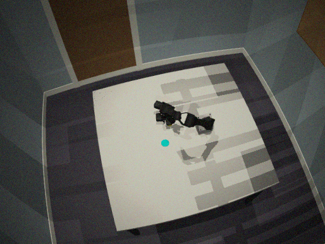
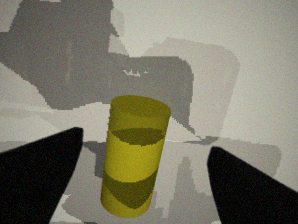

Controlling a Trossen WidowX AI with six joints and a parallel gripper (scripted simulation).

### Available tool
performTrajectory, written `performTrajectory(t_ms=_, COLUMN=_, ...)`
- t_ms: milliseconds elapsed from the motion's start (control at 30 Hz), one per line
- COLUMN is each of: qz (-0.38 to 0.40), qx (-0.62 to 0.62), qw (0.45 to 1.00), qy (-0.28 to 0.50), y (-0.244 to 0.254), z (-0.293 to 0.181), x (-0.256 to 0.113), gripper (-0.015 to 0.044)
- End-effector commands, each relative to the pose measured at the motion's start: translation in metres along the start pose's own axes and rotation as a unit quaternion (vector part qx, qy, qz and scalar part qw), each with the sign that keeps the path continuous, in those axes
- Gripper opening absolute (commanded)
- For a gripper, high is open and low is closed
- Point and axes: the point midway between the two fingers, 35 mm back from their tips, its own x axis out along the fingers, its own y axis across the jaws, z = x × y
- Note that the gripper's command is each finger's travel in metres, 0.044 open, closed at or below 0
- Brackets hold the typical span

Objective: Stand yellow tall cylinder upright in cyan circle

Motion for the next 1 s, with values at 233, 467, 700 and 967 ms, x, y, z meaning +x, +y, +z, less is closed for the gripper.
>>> performTrajectory(t_ms=233, qz=0.000, qx=0.006, qw=1.000, qy=-0.007, y=0.006, z=0.001, x=0.023, gripper=0.0178)
performTrajectory(t_ms=467, qz=0.000, qx=0.006, qw=1.000, qy=-0.007, y=0.006, z=0.001, x=0.023, gripper=0.0105)
performTrajectory(t_ms=700, qz=0.000, qx=0.007, qw=1.000, qy=-0.005, y=0.004, z=-0.001, x=0.007, gripper=0.0105)
performTrajectory(t_ms=967, qz=-0.001, qx=0.007, qw=1.000, qy=-0.004, y=0.001, z=-0.002, x=-0.017, gripper=0.0105)
